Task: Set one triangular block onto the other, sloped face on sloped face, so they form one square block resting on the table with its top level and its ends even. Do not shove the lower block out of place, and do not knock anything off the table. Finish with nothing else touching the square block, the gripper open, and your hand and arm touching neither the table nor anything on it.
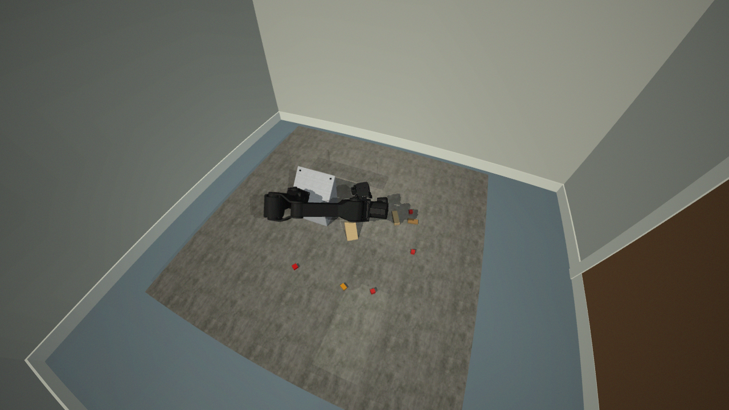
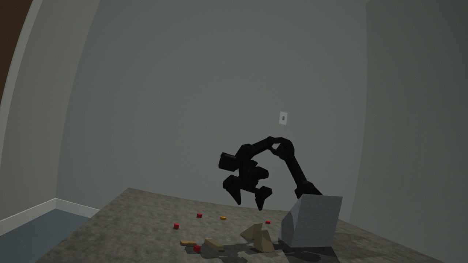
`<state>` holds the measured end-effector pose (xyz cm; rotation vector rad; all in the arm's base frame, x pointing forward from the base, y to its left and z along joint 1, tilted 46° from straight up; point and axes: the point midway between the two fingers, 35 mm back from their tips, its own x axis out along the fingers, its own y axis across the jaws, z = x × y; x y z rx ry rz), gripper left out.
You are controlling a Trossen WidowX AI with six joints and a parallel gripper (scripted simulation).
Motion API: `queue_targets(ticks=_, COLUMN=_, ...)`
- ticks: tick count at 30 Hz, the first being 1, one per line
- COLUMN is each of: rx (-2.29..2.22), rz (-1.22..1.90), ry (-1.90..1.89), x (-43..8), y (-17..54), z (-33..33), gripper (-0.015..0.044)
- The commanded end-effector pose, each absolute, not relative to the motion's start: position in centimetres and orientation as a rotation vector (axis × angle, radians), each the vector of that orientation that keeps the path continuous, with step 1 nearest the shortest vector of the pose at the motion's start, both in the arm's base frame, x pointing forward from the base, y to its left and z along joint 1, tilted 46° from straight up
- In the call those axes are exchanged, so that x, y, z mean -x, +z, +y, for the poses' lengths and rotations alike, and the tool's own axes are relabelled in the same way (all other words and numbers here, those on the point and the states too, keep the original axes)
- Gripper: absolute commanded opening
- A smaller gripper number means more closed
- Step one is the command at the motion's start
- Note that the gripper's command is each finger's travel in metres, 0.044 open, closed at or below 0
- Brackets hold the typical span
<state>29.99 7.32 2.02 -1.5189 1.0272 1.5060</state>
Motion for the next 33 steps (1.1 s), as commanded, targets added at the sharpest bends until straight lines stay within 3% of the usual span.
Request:
queue_targets(ticks=1, rx=1.434, rz=1.265, ry=1.564, x=-27.0, y=-1.9, z=4.6, gripper=0.044)
queue_targets(ticks=33, rx=1.43, rz=1.277, ry=1.566, x=-26.8, y=-6.3, z=3.8, gripper=0.044)
